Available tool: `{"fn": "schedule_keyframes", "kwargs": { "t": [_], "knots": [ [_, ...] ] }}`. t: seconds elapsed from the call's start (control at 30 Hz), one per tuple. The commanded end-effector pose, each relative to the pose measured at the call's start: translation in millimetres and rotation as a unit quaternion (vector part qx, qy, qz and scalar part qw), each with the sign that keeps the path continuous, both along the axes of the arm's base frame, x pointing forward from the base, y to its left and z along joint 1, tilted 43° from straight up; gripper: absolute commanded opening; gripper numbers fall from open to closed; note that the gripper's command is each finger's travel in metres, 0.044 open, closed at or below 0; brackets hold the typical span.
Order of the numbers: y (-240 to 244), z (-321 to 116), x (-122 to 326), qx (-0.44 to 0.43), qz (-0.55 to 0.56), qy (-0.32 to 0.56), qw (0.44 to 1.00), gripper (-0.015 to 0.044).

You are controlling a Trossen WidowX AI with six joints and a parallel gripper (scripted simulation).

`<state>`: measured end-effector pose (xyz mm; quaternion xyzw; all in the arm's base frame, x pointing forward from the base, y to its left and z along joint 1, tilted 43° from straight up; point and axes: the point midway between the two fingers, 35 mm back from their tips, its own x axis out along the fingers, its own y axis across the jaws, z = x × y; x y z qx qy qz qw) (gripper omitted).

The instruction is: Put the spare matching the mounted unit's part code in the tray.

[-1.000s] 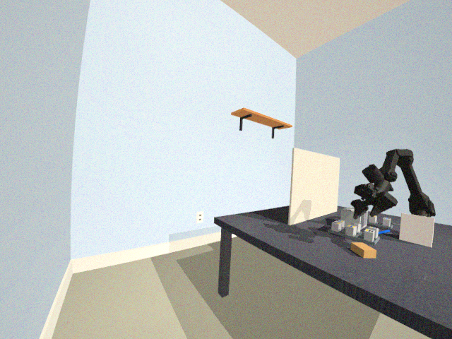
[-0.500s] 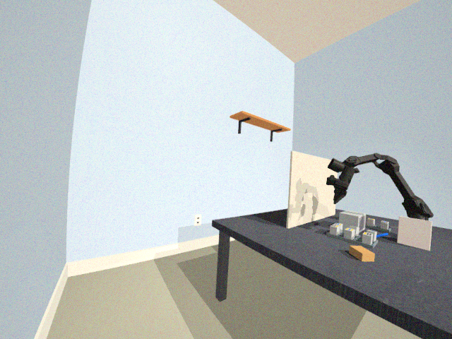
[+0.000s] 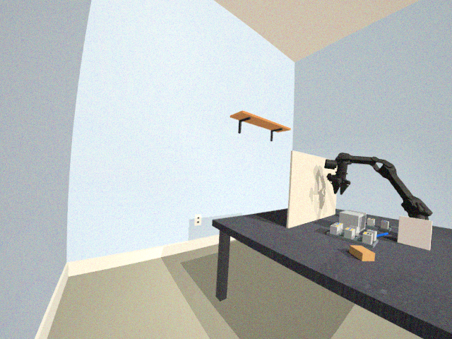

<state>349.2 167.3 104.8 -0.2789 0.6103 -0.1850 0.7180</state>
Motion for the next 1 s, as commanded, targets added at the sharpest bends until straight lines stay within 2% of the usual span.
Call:
{"fn": "schedule_keyframes", "kwargs": {
  "t": [0.0, 0.5, 0.6, 0.73, 0.97],
  "knots": [
    [-5, 8, -1, -0.013, -0.007, 0.001, 1.0, 0.044],
    [-3, 6, -2, -0.014, -0.001, 0.005, 1.0, 0.044],
    [22, -22, -22, -0.025, 0.079, 0.073, 0.994, 0.044],
    [58, -70, -64, -0.049, 0.215, 0.188, 0.957, 0.044],
    [89, -147, -155, -0.096, 0.427, 0.371, 0.819, 0.044]
  ]
}}
